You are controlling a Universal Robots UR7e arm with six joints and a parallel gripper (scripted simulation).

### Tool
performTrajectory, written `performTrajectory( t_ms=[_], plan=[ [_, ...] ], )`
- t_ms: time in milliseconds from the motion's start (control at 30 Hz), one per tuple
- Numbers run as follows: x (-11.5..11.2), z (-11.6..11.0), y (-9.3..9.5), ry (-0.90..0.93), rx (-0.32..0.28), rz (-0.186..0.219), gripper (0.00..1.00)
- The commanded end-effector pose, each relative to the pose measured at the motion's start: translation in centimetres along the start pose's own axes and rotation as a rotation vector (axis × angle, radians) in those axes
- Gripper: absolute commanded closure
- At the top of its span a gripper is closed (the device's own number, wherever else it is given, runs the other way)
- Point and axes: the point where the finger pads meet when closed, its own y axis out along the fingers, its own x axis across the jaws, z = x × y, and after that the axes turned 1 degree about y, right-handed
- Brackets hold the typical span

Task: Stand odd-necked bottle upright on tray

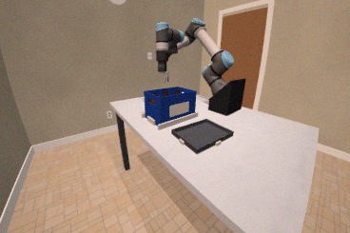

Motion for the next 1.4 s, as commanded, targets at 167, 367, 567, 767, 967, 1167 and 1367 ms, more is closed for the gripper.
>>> performTrajectory(
  t_ms=[167, 367, 567, 767, 967, 1167, 1367],
  plan=[
    [-0.02, 0.09, 0.04, -0.001, 0.0, 0.002, 1.0],
    [-0.02, 0.09, 0.04, -0.001, 0.0, 0.002, 1.0],
    [-0.02, 0.09, 0.04, -0.001, 0.0, 0.002, 1.0],
    [-0.02, 0.08, 0.04, -0.001, 0.0, 0.002, 1.0],
    [0.14, -0.29, 0.01, 0.001, -0.001, 0.001, 1.0],
    [0.19, -0.45, -0.01, 0.002, -0.001, 0.0, 0.0],
    [0.17, -0.37, 0.0, 0.001, -0.001, 0.0, 0.0]
  ],
)
